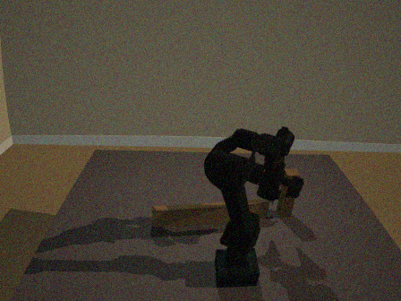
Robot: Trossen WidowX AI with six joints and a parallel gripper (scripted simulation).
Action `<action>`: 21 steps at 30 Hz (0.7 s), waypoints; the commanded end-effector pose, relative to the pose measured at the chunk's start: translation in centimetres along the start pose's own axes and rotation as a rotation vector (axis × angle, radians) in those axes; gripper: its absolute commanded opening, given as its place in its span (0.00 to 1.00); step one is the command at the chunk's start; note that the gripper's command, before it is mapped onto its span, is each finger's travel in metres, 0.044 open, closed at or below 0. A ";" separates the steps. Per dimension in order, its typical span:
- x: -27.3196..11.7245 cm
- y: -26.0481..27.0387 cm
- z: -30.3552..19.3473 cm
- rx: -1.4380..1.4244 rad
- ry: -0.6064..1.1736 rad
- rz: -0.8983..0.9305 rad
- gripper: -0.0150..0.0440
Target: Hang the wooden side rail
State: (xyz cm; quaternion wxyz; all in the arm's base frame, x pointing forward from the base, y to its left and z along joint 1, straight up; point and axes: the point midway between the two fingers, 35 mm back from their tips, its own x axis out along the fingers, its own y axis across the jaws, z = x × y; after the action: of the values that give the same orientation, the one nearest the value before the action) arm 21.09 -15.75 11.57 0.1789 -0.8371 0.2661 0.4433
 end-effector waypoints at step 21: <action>0.7 -0.4 0.3 0.589 0.037 0.080 1.00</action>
State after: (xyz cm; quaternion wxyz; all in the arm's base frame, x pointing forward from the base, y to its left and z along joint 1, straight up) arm 21.42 -15.51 11.19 0.3152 -0.7883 0.3611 0.3859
